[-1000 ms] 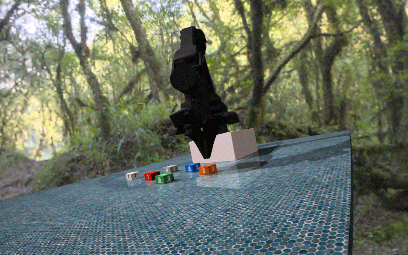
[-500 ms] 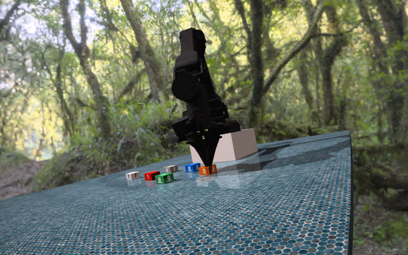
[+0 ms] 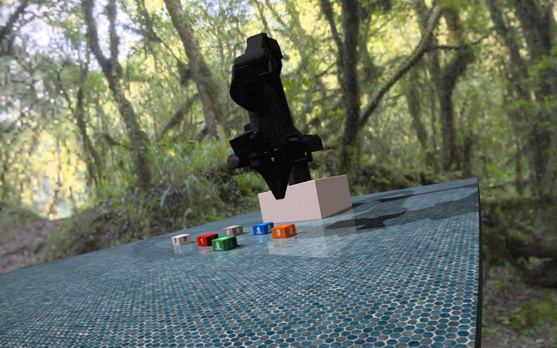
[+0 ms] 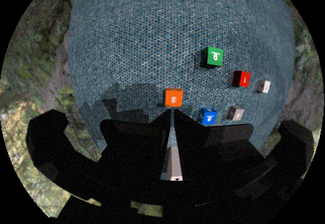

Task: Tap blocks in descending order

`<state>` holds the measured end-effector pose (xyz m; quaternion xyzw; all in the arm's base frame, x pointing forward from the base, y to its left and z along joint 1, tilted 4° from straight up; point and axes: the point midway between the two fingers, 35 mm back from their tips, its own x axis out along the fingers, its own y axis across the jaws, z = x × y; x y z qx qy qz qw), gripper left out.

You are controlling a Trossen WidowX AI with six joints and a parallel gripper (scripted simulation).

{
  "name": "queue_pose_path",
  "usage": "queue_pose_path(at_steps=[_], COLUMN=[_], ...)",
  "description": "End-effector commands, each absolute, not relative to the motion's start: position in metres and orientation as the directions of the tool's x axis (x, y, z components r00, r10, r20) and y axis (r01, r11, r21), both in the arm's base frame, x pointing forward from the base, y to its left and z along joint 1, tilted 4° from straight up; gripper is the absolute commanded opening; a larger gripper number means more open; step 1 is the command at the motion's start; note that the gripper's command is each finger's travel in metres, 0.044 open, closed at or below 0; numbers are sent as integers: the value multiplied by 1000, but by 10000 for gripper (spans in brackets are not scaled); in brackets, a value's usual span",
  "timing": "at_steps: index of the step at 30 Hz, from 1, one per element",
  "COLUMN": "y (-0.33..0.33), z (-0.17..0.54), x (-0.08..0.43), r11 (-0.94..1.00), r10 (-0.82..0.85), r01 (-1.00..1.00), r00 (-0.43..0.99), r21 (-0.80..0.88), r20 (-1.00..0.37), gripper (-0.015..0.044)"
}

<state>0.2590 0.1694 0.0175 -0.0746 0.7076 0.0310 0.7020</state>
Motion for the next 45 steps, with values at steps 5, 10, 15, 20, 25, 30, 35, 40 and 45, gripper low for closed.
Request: queue_pose_path(at_steps=[5,10,15,20,25,30,35,40,45], y=[173,156,94,42,9,7,2,2,2], z=[72,72,76,80,82,69,1,1,-3], x=[260,271,302,320,327,329,329,329,329], r11=[989,990,991,990,988,988,988,988,988], r10=[-45,-55,-87,-73,-63,-63,-63,-63,-63], r01=[-142,-130,-98,-123,-141,-142,-142,-142,-142], r00=[18,23,30,25,25,25,25,25,25], r21=[-47,-58,-90,-76,-66,-65,-66,-66,-66], r20=[-999,-998,-996,-997,-998,-998,-998,-998,-998], gripper=[20,20,20,20,20,20,20,20,20])
